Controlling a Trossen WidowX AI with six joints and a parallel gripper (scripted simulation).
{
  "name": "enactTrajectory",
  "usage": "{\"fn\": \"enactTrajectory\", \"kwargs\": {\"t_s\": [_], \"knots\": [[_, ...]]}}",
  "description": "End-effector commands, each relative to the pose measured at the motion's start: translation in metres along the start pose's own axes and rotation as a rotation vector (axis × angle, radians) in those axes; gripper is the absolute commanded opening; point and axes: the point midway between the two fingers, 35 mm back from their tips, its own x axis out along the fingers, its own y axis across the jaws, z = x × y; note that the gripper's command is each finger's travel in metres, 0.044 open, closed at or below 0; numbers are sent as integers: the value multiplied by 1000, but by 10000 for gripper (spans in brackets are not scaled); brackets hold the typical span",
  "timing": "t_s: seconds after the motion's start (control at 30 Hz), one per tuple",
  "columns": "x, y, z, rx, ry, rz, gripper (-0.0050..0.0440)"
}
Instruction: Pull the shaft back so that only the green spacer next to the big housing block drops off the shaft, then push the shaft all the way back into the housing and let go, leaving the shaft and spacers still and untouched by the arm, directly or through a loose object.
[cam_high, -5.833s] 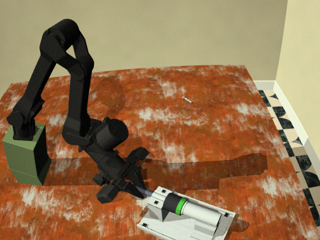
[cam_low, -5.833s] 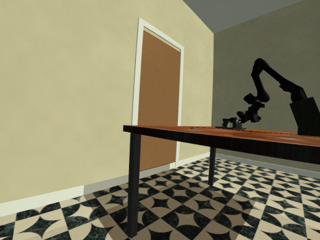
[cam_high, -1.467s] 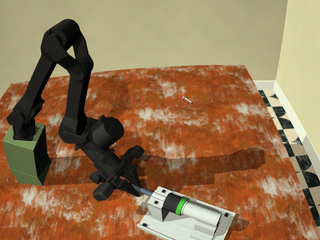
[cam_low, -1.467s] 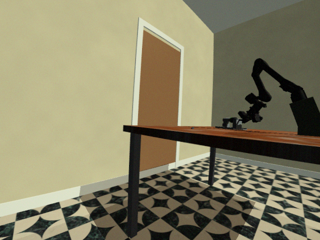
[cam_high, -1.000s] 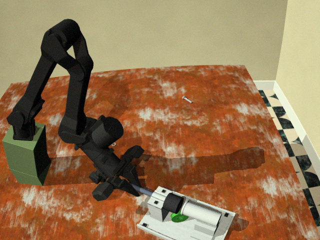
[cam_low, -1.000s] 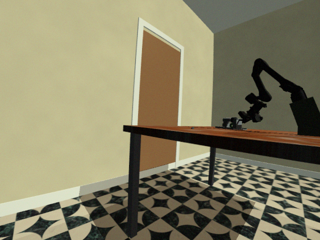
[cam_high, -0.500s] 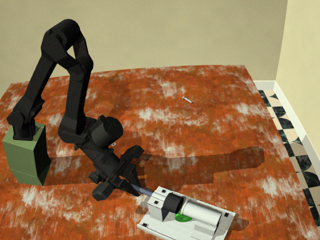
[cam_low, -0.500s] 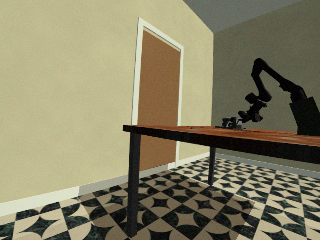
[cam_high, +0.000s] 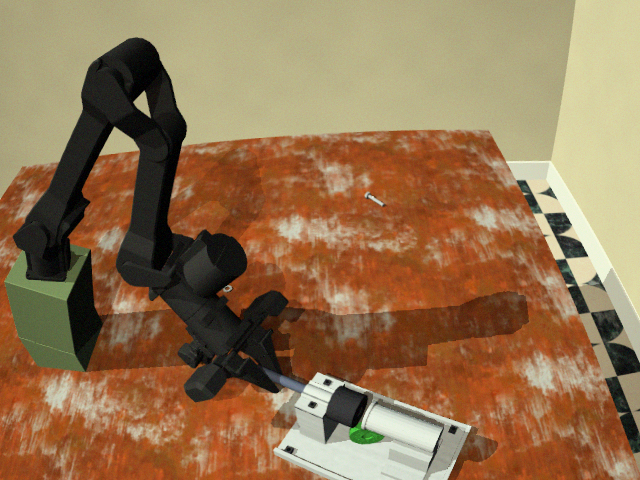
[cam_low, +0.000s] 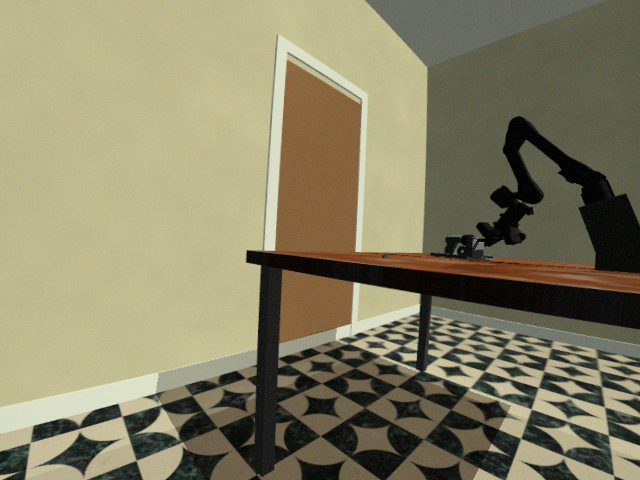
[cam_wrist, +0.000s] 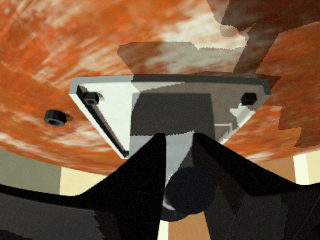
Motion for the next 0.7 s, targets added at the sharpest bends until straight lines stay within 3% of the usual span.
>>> {"fn": "enactTrajectory", "kwargs": {"t_s": [0.0, 0.67], "knots": [[1, 0, -1, 3, 0, 0, 0], [4, 0, -6, 3, 0, 0, 0]]}}
